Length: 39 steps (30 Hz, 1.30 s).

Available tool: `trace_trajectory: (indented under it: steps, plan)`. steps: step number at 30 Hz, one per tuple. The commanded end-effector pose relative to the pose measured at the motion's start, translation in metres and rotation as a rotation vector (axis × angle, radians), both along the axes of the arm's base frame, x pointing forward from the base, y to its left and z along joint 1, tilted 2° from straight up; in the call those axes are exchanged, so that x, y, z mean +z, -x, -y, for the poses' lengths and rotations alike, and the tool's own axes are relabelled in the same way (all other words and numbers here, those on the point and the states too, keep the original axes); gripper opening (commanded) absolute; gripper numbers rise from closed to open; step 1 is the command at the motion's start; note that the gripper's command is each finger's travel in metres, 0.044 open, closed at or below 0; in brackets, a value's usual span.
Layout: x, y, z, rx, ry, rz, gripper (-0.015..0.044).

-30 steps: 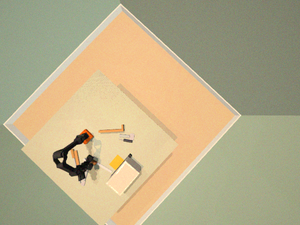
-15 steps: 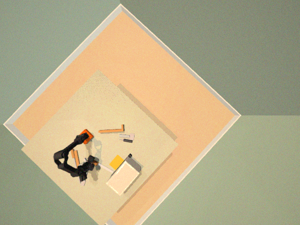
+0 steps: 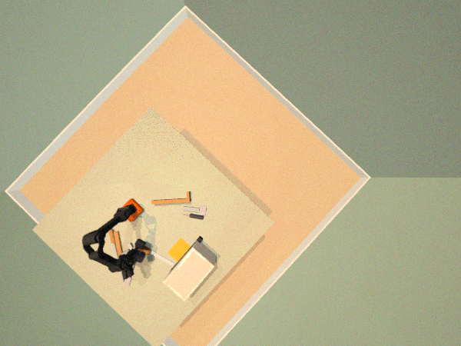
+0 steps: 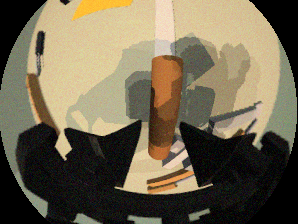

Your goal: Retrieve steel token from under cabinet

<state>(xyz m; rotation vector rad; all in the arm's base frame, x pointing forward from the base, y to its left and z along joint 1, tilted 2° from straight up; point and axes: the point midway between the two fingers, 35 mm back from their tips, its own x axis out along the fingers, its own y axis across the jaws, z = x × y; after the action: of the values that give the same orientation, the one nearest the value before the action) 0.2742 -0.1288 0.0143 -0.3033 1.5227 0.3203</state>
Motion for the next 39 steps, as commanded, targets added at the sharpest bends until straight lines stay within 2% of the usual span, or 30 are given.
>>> trace_trajectory:
  steps: [1,13,17,26,30,39]
  plan:
    - [-0.001,0.0,0.0,0.0,0.002,-0.001,0.027]
    - [-0.005,0.004,0.001,-0.004,0.002,-0.002,0.027]
    - [-0.002,0.001,0.001,-0.005,0.002,0.005,0.0165]
    - [-0.002,0.001,0.001,-0.005,0.002,0.005,0.0105]
    - [-0.002,0.001,0.001,-0.005,0.002,0.005,0.0]
    - [-0.001,0.011,0.006,-0.004,0.003,0.001,0.0]
